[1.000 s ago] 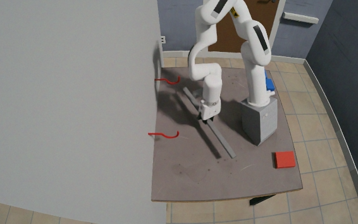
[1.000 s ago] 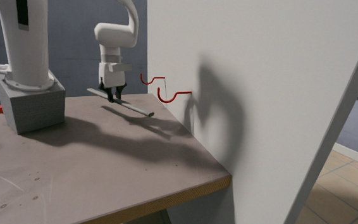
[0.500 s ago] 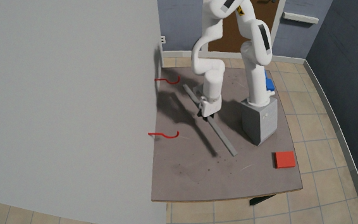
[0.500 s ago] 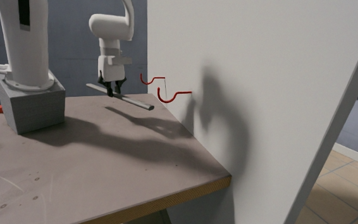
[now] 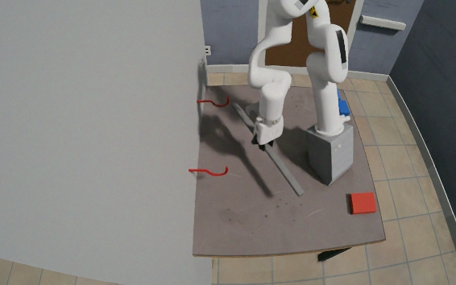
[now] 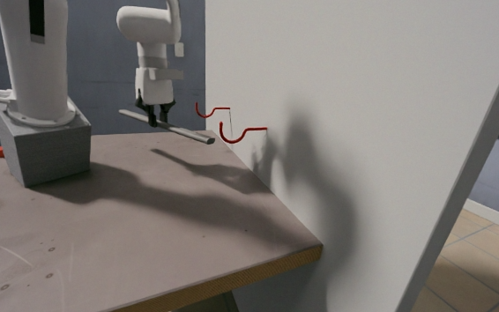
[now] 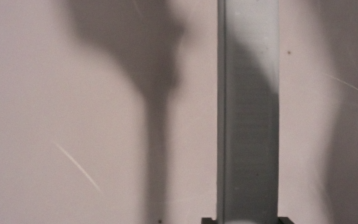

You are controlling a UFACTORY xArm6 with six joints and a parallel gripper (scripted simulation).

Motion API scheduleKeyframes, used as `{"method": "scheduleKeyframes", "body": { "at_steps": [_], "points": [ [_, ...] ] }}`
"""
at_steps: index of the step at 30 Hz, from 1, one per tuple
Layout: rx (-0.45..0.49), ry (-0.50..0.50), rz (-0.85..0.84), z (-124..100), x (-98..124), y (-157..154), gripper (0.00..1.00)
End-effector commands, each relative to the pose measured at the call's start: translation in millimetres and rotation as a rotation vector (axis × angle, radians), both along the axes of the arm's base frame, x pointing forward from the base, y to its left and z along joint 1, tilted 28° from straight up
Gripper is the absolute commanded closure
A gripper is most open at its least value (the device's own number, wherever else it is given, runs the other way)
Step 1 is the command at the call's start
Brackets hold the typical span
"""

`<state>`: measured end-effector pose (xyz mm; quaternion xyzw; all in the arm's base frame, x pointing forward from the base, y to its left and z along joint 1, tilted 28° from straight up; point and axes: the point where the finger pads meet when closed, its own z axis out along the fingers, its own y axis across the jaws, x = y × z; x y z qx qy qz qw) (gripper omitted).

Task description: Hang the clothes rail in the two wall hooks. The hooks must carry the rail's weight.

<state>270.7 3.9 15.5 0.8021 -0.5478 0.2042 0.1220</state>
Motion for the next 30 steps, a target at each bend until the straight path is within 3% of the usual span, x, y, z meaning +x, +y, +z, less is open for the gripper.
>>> {"method": "scheduleKeyframes", "body": {
  "at_steps": [1,30],
  "points": [
    [0.001,-0.002,0.0,8,0,4,1.0],
    [0.001,-0.002,0.0,53,-10,25,1.0]
  ]
}}
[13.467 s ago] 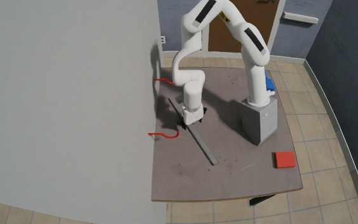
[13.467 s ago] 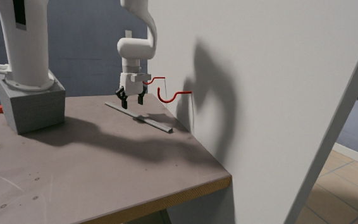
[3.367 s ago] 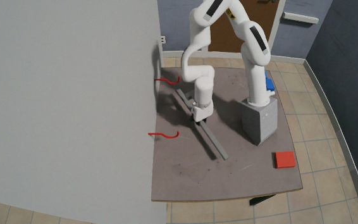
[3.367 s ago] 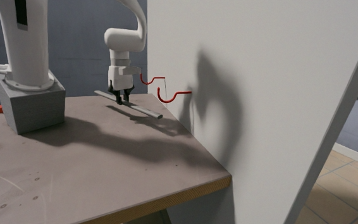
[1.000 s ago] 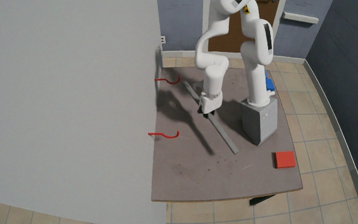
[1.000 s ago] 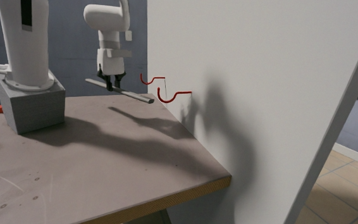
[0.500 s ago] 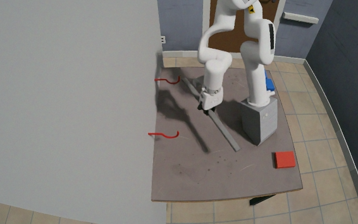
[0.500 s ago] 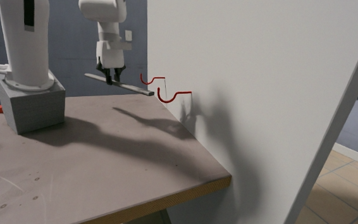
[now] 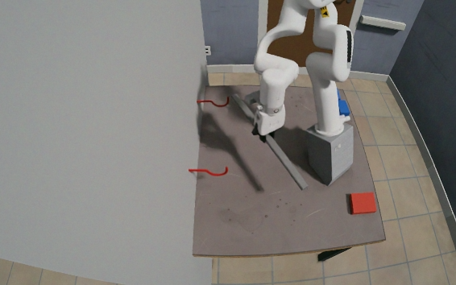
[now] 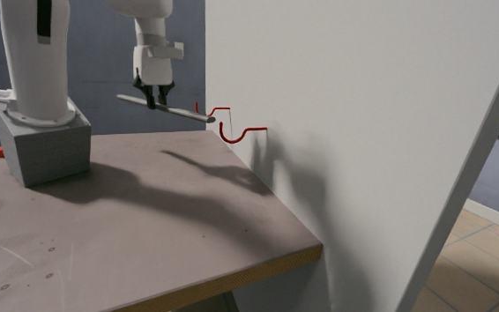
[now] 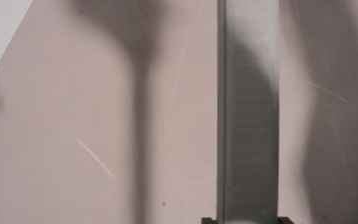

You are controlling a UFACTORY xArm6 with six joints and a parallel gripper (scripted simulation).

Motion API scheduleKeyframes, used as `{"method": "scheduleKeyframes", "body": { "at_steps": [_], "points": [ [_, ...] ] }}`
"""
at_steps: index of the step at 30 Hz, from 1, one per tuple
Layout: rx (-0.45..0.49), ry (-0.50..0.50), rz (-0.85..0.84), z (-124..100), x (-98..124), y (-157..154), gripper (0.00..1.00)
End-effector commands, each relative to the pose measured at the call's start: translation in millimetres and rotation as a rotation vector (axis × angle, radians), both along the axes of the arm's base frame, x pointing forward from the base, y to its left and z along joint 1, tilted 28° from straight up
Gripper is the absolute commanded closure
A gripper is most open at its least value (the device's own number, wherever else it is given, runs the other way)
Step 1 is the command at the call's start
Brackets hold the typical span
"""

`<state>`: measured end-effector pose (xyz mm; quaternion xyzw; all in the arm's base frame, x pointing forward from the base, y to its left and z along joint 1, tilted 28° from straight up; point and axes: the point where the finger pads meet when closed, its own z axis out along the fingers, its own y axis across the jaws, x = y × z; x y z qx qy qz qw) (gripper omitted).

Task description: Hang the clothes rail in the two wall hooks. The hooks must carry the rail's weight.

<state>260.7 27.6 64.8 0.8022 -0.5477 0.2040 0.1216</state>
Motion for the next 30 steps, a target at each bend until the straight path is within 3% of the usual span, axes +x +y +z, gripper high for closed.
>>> {"method": "scheduleKeyframes", "body": {
  "at_steps": [1,13,30],
  "points": [
    [0.0,-0.002,0.0,5,0,2,1.0],
    [0.001,-0.002,0.0,26,-5,12,1.0],
    [0.001,-0.002,0.0,34,-4,9,1.0]
  ]
}}
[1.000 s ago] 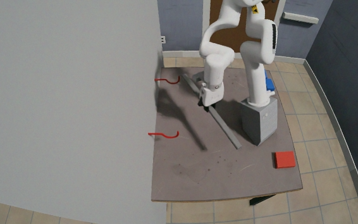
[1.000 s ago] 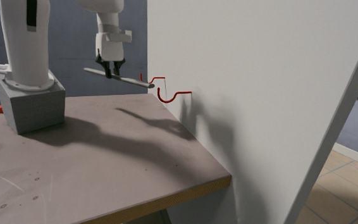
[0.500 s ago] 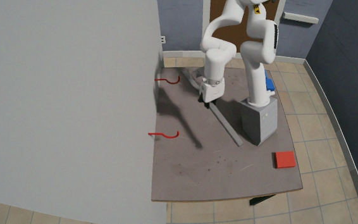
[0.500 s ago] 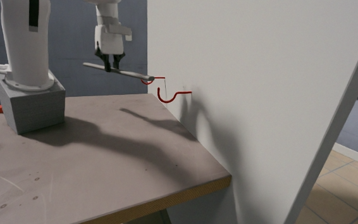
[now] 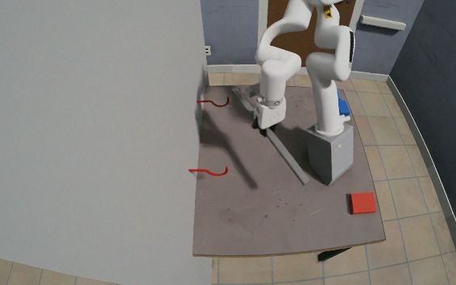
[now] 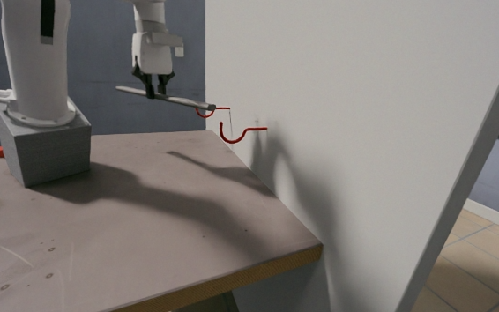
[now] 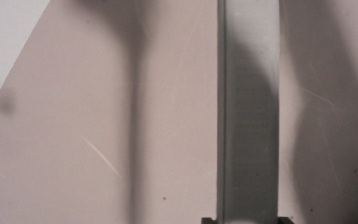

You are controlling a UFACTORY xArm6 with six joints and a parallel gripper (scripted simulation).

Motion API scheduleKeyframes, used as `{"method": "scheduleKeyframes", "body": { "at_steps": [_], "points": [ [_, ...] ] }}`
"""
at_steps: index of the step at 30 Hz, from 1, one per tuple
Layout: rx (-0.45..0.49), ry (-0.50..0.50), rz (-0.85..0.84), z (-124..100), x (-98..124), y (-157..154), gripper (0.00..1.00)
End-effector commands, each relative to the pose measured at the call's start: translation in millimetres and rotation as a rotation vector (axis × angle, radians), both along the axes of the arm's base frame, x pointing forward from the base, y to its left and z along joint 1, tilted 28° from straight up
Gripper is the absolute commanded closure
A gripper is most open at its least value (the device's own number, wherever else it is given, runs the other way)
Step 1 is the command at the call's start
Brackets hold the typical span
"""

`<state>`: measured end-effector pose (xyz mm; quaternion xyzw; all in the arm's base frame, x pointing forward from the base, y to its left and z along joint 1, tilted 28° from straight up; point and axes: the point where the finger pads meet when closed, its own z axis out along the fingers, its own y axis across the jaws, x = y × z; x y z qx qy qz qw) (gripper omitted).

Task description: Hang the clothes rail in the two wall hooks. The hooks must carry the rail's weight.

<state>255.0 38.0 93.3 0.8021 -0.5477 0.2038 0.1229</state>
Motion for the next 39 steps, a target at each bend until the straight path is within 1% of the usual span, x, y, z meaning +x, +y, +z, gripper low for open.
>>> {"method": "scheduleKeyframes", "body": {
  "at_steps": [1,4,34,39],
  "points": [
    [0.002,-0.004,0.001,7,3,-2,1.0],
    [0.002,-0.004,0.001,9,3,-3,1.0],
    [0.002,-0.004,0.001,59,13,-25,1.0],
    [0.002,-0.004,0.001,59,13,-25,1.0]
  ]
}}
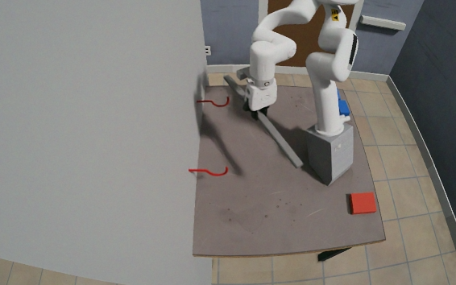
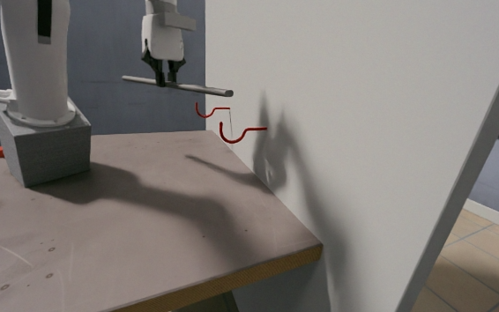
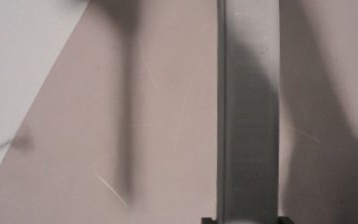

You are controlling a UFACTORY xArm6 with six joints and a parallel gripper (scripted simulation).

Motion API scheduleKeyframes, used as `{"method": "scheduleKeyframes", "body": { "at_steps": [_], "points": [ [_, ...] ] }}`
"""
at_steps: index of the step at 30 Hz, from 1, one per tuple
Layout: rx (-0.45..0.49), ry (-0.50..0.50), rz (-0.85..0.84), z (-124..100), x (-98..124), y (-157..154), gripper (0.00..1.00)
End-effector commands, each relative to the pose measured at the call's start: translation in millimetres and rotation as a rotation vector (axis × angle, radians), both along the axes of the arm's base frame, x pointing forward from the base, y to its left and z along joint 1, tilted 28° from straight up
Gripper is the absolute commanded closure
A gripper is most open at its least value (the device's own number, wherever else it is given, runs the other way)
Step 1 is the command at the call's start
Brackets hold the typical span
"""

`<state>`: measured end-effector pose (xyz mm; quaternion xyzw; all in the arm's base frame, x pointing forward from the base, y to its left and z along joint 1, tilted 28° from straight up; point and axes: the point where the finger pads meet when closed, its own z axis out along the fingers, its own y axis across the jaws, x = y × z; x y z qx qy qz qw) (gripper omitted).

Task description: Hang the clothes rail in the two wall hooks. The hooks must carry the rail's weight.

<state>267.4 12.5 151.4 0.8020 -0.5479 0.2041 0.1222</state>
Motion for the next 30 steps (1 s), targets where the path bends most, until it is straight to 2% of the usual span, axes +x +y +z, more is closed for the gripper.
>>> {"method": "scheduleKeyframes", "body": {
  "at_steps": [1,30],
  "points": [
    [0.001,-0.003,0.001,1.3,0.9,0.5,1.0],
    [0.015,-0.032,-0.061,1.3,0.9,0.4,1.0]
  ]
}}
